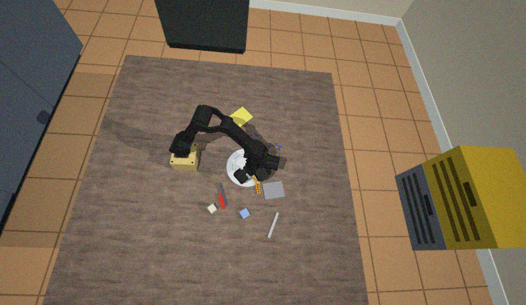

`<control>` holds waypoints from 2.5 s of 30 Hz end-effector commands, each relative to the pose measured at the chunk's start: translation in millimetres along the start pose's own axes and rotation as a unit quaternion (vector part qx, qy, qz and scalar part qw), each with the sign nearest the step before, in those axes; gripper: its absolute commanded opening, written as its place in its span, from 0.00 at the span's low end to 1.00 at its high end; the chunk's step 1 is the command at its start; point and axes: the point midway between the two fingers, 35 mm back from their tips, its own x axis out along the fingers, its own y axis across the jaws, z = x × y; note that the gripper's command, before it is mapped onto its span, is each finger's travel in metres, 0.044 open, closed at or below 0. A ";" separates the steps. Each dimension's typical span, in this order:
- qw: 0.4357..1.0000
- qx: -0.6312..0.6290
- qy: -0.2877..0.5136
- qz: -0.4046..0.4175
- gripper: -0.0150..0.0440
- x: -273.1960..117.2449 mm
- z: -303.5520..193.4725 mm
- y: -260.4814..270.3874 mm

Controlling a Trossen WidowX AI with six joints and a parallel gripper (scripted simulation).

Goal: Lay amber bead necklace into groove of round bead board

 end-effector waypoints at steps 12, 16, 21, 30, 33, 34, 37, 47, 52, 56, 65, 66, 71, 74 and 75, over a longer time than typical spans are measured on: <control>1.000 0.000 0.002 -0.002 0.48 9.4 -1.2 -0.9; 1.000 0.000 0.002 -0.002 0.65 9.4 -1.2 -0.9; 1.000 0.000 0.002 -0.002 0.88 7.6 -1.2 -0.9; 1.000 0.001 0.006 -0.005 1.00 -5.0 -3.1 -2.2; 1.000 0.002 0.005 -0.004 1.00 -10.4 -3.1 -2.2; 1.000 0.002 0.004 -0.004 1.00 -10.8 -3.1 -2.2; 1.000 0.002 0.004 -0.004 1.00 -10.8 -3.1 -2.2; 1.000 0.002 0.004 -0.004 1.00 -10.8 -3.1 -2.2; 1.000 0.002 0.004 -0.004 1.00 -10.8 -3.1 -2.2; 1.000 0.002 0.004 -0.004 1.00 -10.8 -3.1 -2.2; 1.000 0.002 0.004 -0.004 1.00 -10.8 -3.1 -2.2; 1.000 0.003 0.004 -0.004 0.96 -11.1 -3.7 -1.2; 0.999 0.047 0.005 -0.004 0.73 -16.9 -21.4 25.6; 0.997 0.078 0.005 -0.003 0.60 -21.2 -35.5 43.6; 0.996 0.086 0.006 -0.003 0.56 -22.3 -39.4 48.1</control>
